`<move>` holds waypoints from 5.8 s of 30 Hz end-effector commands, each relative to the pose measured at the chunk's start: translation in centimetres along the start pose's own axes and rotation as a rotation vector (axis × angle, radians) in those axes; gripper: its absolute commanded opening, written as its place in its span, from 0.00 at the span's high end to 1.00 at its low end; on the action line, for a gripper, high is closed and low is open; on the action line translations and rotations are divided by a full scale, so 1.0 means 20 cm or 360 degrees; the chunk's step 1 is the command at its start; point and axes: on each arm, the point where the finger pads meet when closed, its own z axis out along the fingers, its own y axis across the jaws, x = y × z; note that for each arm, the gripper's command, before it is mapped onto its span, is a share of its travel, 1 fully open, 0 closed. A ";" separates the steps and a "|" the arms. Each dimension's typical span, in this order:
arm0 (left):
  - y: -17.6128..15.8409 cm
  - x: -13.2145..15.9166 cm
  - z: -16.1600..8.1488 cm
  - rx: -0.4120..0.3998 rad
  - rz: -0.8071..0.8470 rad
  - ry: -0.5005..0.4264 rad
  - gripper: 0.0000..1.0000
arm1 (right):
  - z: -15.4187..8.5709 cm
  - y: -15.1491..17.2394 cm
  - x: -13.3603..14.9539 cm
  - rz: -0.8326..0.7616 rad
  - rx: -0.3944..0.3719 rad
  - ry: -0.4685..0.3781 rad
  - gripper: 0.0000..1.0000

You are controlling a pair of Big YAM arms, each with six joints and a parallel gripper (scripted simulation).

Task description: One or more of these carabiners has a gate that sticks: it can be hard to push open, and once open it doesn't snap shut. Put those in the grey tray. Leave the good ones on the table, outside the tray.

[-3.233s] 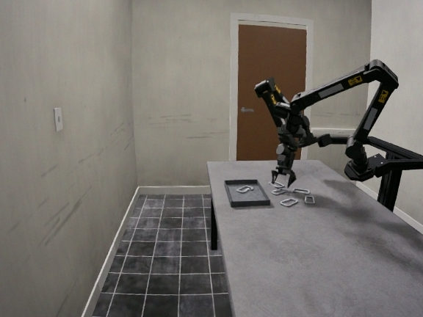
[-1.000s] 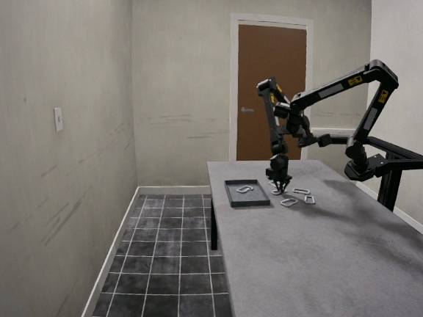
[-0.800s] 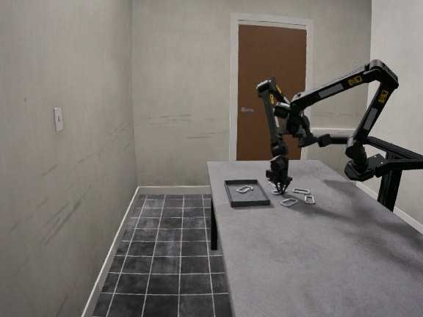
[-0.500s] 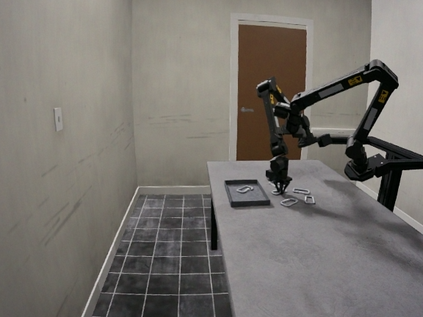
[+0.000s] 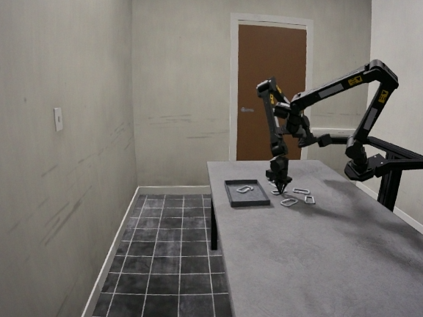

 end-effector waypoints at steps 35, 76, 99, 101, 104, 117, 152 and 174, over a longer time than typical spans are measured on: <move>0.44 0.09 -0.21 -0.0180 -0.0049 -0.0147 0.00 | -0.32 0.02 -0.03 0.0002 -0.0015 -0.0044 1.00; 0.89 0.47 -0.44 -0.0264 -0.0201 -0.0742 0.00 | -0.28 -0.65 -0.76 -0.0027 -0.0001 0.0010 1.00; 0.88 0.47 -0.53 -0.0305 -0.0249 -0.0646 0.00 | -0.34 -0.40 -0.90 0.0058 -0.0004 -0.0005 1.00; 0.88 0.47 -0.53 -0.0305 -0.0249 -0.0646 0.00 | -0.34 -0.40 -0.90 0.0058 -0.0004 -0.0005 1.00; 0.87 0.51 -0.54 -0.0318 -0.0280 -0.0496 0.00 | -0.33 -0.23 -0.97 0.0044 -0.0003 -0.0006 1.00; 0.87 0.62 -0.53 -0.0330 -0.0309 -0.0301 0.00 | -0.36 -0.08 -1.11 0.0028 0.0000 -0.0006 1.00; 0.83 0.63 -0.49 -0.0309 -0.0318 -0.0304 0.00 | -0.06 -0.13 -1.17 0.0026 -0.0007 -0.0012 1.00; 0.83 0.63 -0.49 -0.0309 -0.0318 -0.0304 0.00 | -0.16 -0.10 -1.09 -0.0009 -0.0003 0.0015 0.17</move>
